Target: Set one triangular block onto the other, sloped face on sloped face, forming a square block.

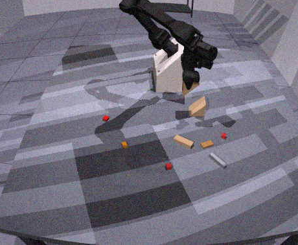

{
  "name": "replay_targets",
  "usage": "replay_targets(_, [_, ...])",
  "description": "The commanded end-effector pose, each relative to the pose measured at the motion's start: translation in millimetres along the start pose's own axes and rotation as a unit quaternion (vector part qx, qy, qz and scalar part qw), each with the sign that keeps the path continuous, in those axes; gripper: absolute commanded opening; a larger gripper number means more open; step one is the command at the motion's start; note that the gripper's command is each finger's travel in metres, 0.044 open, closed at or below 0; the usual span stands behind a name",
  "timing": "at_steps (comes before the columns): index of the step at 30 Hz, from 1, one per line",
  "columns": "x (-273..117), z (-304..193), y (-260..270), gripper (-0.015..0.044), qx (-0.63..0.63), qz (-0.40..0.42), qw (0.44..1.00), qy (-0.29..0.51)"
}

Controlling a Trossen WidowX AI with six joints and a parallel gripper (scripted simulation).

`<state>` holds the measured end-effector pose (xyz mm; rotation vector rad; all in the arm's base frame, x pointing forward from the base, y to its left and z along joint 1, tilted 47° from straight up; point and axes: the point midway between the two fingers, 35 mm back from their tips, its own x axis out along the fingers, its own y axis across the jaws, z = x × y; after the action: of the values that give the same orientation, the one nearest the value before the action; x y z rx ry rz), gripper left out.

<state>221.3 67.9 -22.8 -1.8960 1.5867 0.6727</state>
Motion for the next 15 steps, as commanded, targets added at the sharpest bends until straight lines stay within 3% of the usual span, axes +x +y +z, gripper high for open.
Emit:
replay_targets(1, [18.5, 6.0, 2.5, 0.0, -0.006, 0.002, 1.0, 0.005])
replay_targets(15, [59.8, 20.9, 3.9, 0.0, -0.005, 0.002, 1.0, 0.006])
